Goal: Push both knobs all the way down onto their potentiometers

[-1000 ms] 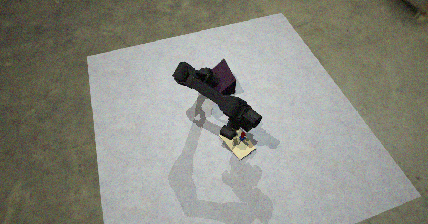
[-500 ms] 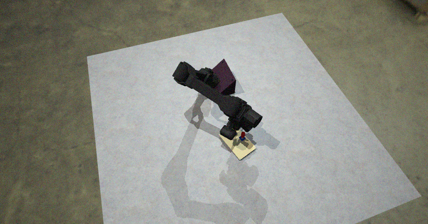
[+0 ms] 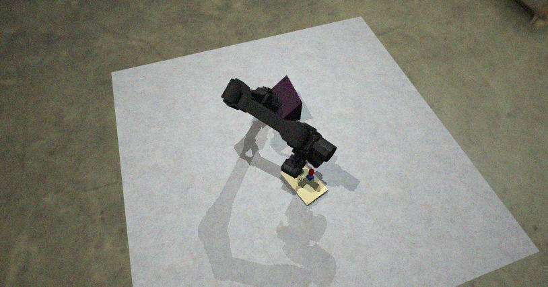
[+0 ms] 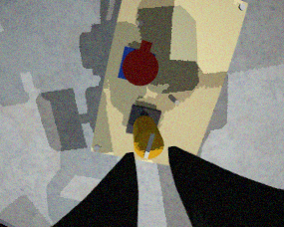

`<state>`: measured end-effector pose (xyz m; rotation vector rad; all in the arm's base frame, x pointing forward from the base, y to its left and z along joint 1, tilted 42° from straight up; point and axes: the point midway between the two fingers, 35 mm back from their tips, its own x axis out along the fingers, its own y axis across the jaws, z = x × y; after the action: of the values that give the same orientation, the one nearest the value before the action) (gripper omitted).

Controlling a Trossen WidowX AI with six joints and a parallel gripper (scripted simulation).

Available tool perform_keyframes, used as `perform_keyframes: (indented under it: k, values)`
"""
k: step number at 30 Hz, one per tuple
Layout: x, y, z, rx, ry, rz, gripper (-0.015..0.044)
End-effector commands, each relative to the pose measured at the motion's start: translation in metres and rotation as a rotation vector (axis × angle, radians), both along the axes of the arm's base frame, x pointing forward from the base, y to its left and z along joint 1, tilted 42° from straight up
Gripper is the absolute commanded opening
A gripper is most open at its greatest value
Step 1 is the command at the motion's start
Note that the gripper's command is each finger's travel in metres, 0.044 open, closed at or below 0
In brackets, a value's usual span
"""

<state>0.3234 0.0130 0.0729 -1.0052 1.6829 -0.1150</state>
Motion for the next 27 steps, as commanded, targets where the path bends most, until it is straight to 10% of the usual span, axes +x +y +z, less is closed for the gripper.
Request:
perform_keyframes:
  k: [1, 10, 27]
  values:
    - [0.0, -0.001, -0.001, 0.0, 0.001, 0.001, 0.0184]
    - [0.009, 0.016, 0.005, 0.068, 0.008, 0.11, 0.0]
    - [0.016, 0.02, 0.005, 0.052, 0.394, 0.553, 0.0]
